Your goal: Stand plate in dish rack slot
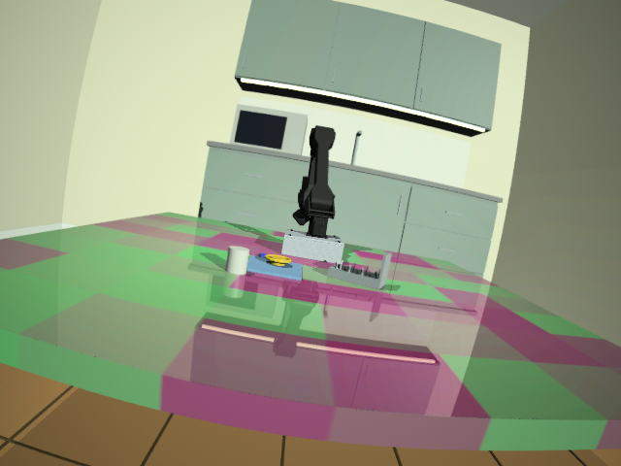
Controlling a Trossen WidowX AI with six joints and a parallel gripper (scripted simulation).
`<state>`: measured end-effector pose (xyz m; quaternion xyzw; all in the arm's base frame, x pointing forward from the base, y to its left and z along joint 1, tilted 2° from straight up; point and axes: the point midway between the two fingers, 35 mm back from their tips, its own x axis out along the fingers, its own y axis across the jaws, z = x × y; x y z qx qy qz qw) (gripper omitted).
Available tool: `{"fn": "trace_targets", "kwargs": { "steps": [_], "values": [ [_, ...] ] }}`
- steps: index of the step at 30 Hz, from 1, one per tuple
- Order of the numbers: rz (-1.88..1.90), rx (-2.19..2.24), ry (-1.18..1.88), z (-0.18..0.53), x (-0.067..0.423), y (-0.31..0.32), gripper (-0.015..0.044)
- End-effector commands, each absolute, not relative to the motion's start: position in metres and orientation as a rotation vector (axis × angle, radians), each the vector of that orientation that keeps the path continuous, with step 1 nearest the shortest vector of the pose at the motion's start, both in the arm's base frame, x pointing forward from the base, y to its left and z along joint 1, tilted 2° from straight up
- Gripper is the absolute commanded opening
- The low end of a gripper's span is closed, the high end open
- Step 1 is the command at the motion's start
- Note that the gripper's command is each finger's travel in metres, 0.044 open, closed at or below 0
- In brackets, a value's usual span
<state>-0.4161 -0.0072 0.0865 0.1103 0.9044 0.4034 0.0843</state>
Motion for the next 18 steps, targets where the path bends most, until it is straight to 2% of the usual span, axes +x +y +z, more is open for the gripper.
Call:
{"fn": "trace_targets", "kwargs": {
  "steps": [1, 18],
  "values": [
    [1.206, 0.327, 2.697, 0.086, -0.416, -0.008, 0.04],
    [1.468, -0.103, 2.596, 0.072, -0.405, -0.097, 0.04]
  ]
}}
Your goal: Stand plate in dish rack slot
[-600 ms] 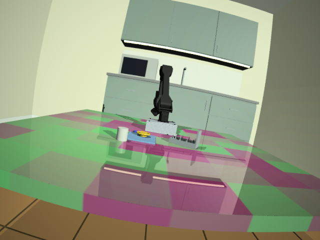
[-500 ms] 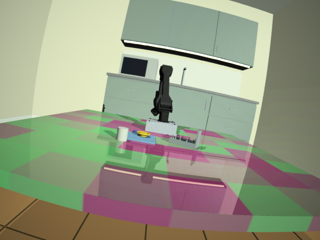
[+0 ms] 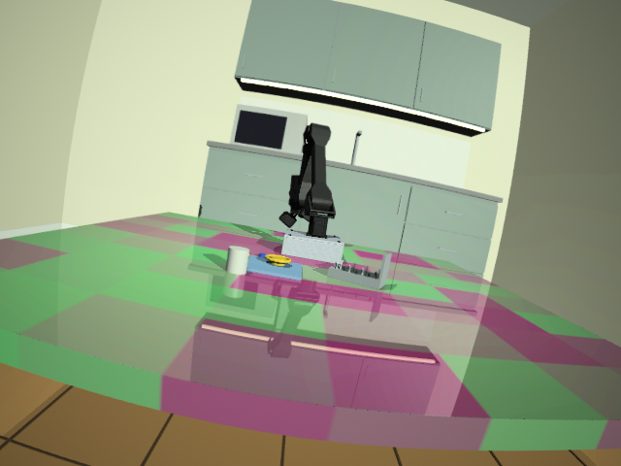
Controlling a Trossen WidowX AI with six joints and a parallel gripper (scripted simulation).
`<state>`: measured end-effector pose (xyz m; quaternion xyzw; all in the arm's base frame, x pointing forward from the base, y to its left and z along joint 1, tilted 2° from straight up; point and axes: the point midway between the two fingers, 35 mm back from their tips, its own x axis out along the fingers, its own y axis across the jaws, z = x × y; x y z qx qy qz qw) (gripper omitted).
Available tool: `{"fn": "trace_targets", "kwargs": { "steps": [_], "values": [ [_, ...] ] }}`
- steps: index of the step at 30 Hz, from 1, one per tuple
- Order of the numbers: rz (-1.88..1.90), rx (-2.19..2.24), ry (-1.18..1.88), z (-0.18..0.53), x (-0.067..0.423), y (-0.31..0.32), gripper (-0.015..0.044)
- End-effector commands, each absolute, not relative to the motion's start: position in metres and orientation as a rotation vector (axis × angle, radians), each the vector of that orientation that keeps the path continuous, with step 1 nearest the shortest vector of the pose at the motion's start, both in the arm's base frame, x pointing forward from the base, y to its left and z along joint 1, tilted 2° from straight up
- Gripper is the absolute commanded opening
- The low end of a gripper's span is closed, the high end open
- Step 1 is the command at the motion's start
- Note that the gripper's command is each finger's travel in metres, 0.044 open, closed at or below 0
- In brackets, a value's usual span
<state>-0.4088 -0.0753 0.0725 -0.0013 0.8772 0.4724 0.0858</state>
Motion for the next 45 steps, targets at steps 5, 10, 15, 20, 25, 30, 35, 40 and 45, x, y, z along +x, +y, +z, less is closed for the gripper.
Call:
{"fn": "trace_targets", "kwargs": {
  "steps": [5, 10, 15, 20, 25, 30, 35, 40, 45],
  "values": [
    [1.593, -0.248, 2.529, 0.067, -0.398, -0.13, 0.04],
    [1.734, -0.408, 2.444, 0.062, -0.387, -0.165, 0.04],
    [1.862, -0.56, 2.362, 0.057, -0.373, -0.198, 0.04],
    [1.98, -0.703, 2.28, 0.054, -0.355, -0.23, 0.04],
    [2.108, -0.86, 2.172, 0.049, -0.334, -0.259, 0.04],
    [2.242, -1.024, 2.04, 0.042, -0.309, -0.287, 0.04],
    [2.378, -1.178, 1.899, 0.036, -0.282, -0.313, 0.04],
    [2.513, -1.323, 1.747, 0.032, -0.253, -0.336, 0.04],
    [2.652, -1.451, 1.562, 0.025, -0.221, -0.349, 0.04]
  ]
}}
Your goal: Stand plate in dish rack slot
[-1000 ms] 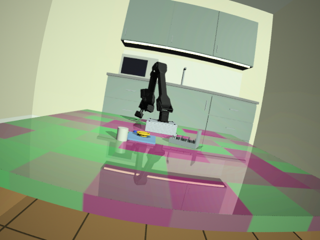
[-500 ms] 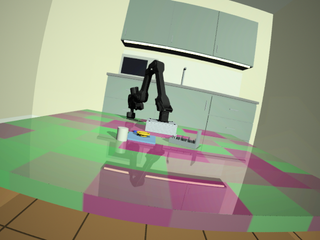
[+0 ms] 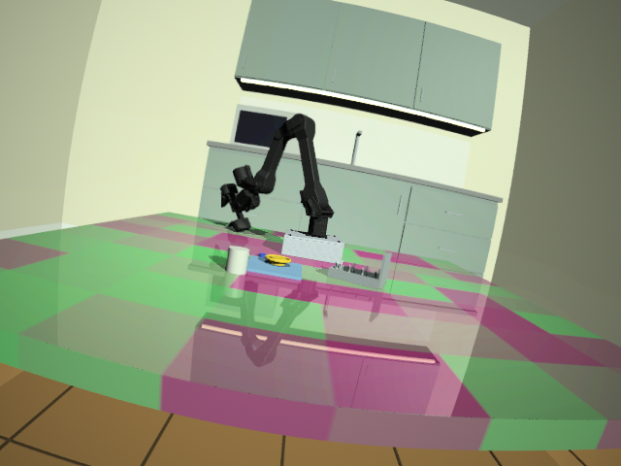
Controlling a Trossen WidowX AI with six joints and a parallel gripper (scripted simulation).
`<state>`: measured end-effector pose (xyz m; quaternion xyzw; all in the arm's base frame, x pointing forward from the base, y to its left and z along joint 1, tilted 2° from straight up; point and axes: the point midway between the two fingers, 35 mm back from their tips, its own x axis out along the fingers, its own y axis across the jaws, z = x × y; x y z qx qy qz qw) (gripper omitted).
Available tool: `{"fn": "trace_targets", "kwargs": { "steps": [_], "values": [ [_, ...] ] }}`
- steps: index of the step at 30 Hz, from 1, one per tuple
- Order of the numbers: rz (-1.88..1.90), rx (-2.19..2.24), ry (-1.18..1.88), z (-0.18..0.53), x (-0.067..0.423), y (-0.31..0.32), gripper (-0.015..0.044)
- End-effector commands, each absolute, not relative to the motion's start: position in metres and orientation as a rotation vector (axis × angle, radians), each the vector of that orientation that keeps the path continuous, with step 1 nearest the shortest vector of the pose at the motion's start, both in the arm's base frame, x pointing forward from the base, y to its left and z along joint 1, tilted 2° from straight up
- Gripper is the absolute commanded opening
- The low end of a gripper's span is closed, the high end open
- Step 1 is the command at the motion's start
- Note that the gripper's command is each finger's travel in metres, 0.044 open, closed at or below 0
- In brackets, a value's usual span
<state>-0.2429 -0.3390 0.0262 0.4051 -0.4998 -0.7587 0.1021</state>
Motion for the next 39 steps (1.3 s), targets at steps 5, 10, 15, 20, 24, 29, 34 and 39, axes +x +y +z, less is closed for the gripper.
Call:
{"fn": "trace_targets", "kwargs": {
  "steps": [5, 10, 15, 20, 24, 29, 34, 39],
  "values": [
    [-2.236, 1.271, -1.112, 0.021, -0.19, -0.365, 0.04],
    [-2.212, 1.274, -0.905, 0.02, -0.159, -0.375, 0.04],
    [-2.17, 1.283, -0.702, 0.018, -0.126, -0.385, 0.04],
    [-2.123, 1.275, -0.521, 0.016, -0.098, -0.392, 0.04],
    [-2.082, 1.256, -0.39, 0.016, -0.078, -0.395, 0.04],
    [-2.019, 1.231, -0.225, 0.015, -0.05, -0.398, 0.04],
    [-1.935, 1.204, -0.045, 0.014, -0.015, -0.398, 0.04],
    [-1.851, 1.158, 0.113, 0.014, 0.018, -0.394, 0.04]
  ]
}}
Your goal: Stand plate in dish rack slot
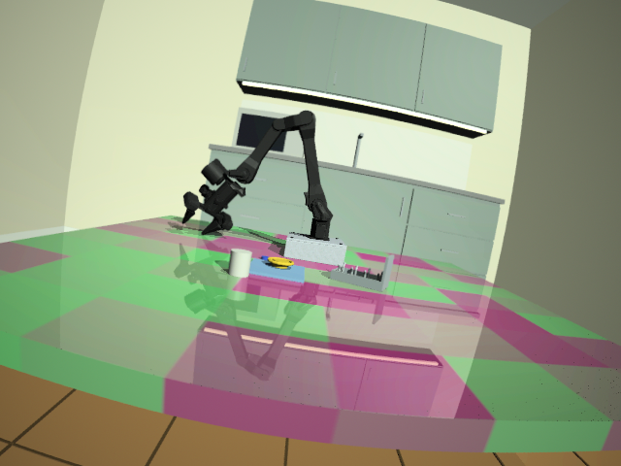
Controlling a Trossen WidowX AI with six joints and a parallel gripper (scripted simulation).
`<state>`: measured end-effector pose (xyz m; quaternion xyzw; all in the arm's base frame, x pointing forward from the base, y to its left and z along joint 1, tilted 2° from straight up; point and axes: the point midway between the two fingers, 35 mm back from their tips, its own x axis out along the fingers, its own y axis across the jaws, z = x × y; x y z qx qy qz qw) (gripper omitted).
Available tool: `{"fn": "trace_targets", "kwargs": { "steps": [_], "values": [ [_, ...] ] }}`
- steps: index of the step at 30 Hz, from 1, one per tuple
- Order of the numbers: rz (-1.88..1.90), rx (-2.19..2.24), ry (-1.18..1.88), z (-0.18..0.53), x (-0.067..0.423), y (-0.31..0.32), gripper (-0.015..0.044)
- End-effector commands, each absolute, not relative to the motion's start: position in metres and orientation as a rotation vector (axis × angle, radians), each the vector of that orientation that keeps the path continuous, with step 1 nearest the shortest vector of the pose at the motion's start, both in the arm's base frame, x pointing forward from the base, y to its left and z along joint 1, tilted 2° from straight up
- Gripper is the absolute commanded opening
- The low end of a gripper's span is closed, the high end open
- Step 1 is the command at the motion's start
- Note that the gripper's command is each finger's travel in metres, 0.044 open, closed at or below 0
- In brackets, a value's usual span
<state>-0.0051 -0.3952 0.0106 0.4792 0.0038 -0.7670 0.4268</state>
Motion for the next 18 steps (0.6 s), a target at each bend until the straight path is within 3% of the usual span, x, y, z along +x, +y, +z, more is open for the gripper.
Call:
{"fn": "trace_targets", "kwargs": {
  "steps": [1, 18],
  "values": [
    [-1.838, 1.148, 0.134, 0.015, 0.023, -0.393, 0.04],
    [-1.525, 1.031, 0.528, 0.016, 0.121, -0.36, 0.04]
  ]
}}
